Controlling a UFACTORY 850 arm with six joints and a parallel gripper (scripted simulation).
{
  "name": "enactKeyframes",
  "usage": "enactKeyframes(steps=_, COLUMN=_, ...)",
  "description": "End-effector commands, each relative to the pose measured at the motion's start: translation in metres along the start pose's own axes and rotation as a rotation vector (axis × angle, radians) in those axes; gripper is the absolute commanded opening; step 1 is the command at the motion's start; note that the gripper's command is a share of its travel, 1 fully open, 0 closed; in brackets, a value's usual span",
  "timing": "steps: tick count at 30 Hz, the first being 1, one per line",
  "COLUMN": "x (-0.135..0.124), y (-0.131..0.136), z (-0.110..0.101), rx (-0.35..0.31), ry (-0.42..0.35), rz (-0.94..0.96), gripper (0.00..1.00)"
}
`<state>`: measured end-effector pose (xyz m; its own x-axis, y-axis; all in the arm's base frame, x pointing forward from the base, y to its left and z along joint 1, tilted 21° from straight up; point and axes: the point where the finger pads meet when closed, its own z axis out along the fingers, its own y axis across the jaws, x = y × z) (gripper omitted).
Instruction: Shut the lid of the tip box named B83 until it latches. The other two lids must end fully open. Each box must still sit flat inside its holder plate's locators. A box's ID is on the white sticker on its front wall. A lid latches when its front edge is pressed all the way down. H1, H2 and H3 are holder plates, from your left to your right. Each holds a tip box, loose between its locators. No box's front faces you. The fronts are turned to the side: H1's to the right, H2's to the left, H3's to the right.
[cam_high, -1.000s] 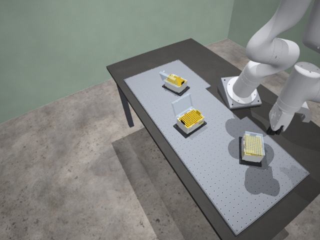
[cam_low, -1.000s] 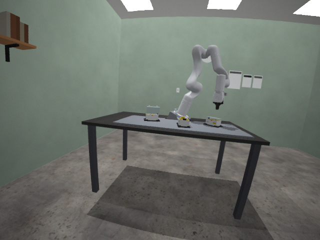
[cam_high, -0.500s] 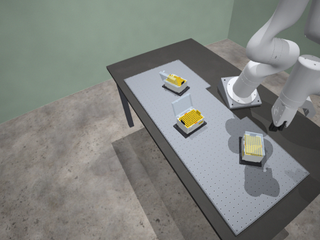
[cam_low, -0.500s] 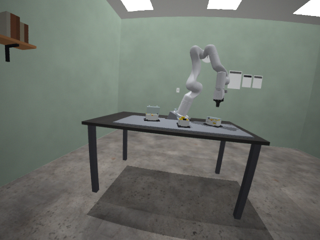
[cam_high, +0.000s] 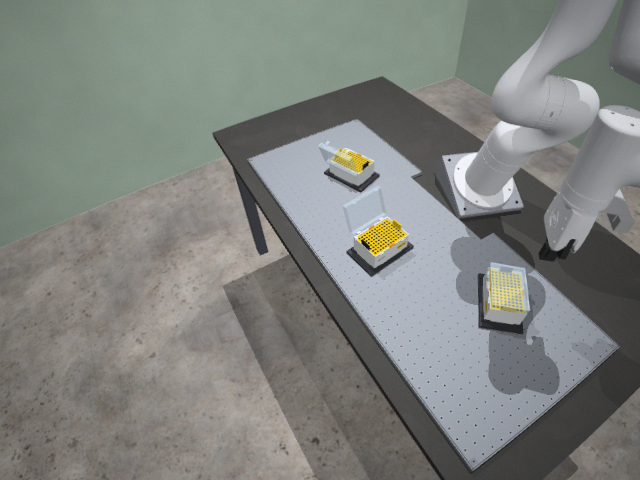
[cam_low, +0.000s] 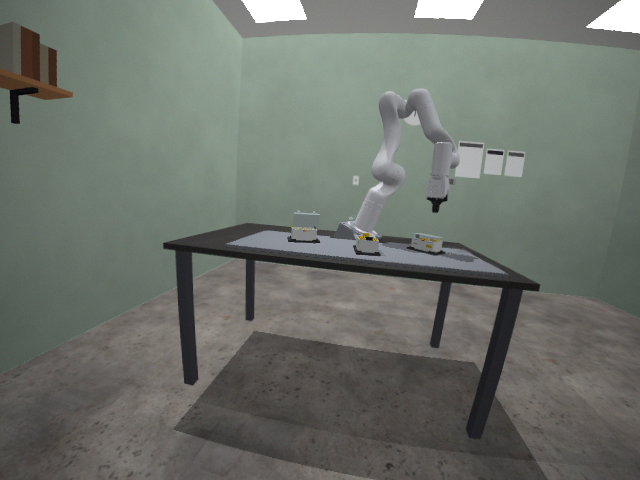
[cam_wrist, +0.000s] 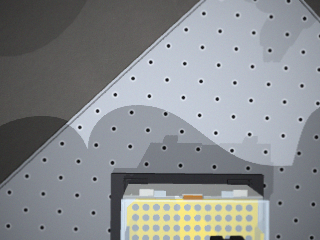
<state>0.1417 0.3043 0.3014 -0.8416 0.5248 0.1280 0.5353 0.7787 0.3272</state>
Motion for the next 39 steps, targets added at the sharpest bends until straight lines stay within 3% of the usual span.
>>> enactKeyframes(steps=1, x=0.000, y=0.001, z=-0.001, rx=-0.002, ry=0.000, rz=0.000, gripper=0.00)
enactKeyframes(steps=22, x=0.000, y=0.001, z=-0.001, rx=-0.002, ry=0.000, rz=0.000, gripper=0.00)
enactKeyframes(steps=39, x=-0.028, y=0.001, z=0.028, rx=-0.002, ry=0.000, rz=0.000, gripper=0.00)
